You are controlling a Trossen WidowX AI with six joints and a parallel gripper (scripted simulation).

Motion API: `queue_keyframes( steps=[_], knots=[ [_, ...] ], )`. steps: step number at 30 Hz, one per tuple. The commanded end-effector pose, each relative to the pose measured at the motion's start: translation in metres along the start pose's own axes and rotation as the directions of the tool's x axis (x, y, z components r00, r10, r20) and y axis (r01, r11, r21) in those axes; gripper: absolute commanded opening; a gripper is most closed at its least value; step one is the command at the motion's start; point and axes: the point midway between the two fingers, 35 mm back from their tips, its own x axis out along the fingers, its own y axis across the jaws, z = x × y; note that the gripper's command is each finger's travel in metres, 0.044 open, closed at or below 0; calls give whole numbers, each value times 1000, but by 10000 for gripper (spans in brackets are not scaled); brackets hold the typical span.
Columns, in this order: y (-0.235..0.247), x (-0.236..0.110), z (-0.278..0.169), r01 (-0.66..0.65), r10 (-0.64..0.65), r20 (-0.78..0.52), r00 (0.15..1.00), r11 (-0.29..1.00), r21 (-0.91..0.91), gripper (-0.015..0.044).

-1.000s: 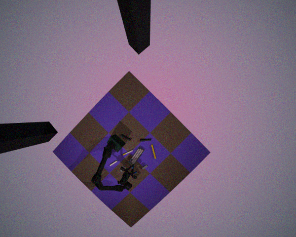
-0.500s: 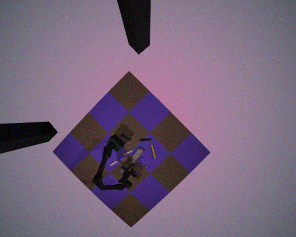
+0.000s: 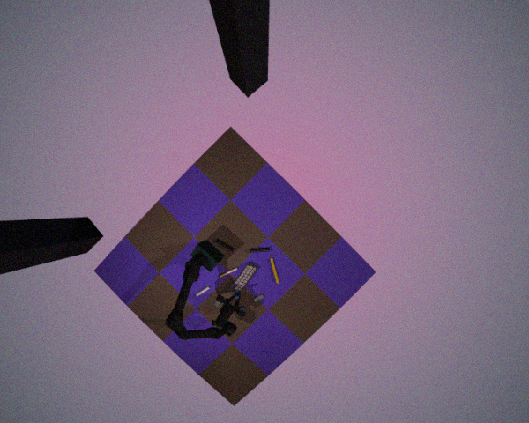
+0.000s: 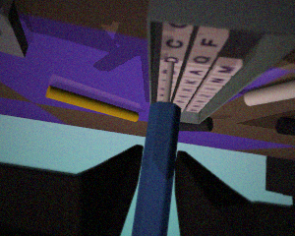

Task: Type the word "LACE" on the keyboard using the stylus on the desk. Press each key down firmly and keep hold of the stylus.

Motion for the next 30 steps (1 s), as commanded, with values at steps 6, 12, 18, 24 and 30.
queue_keyframes(
  steps=[6, 12, 18, 24, 30],
  knots=[
    [-1, 4, 4, 6, -6, 3, 1000, 1000, -5, 81],
    [-1, 5, 6, 6, -6, 3, 1000, 1000, -5, 81],
    [-1, 6, 8, 6, -6, 3, 1000, 1000, -5, 81],
    [-1, 7, 10, 6, -6, 3, 1000, 1000, -5, 81],
    [-1, 8, 12, 6, -6, 3, 1000, 1000, -5, 81]
  ],
)
